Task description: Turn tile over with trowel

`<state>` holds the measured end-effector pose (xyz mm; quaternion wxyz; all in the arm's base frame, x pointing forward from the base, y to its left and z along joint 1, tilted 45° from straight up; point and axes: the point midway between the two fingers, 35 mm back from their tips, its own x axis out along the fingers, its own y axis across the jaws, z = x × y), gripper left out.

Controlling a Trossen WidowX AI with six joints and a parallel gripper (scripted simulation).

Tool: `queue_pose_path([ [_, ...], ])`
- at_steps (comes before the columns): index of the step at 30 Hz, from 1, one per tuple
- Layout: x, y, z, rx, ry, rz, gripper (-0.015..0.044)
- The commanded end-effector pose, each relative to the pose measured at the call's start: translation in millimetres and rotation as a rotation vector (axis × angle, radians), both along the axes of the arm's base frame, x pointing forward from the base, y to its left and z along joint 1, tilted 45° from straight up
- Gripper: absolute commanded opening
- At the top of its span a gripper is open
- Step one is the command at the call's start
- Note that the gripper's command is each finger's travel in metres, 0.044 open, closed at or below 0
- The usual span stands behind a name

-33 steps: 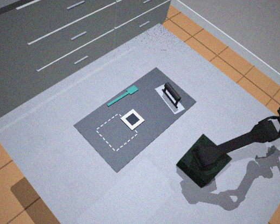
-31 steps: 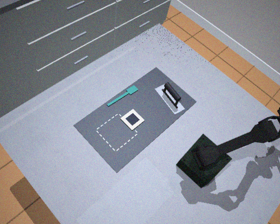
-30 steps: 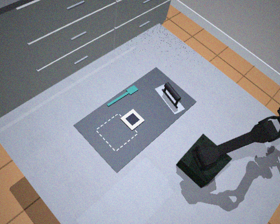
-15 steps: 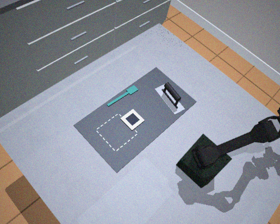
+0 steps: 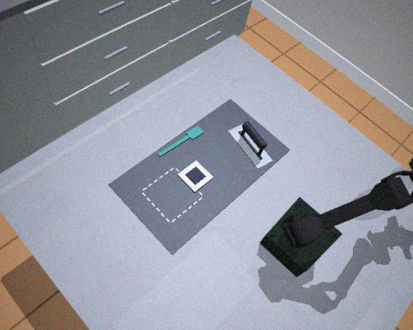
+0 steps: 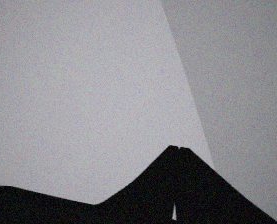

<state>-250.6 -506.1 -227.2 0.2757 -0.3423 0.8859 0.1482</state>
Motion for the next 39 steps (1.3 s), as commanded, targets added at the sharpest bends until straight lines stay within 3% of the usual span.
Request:
queue_pose_path([
  [1,0.0,0.0,0.0,0.000,0.000,0.000,0.0000],
  [5,0.0,0.0,0.0,0.000,0.000,0.000,0.0000],
  [9,0.0,0.0,0.0,0.000,0.000,0.000,0.0100],
  [31,0.0,0.0,0.0,0.000,0.000,0.000,0.0100],
  [35,-0.1,0.0,0.0,0.000,0.000,0.000,0.0000],
  [39,-0.1,0.0,0.0,0.000,0.000,0.000,0.0000],
])
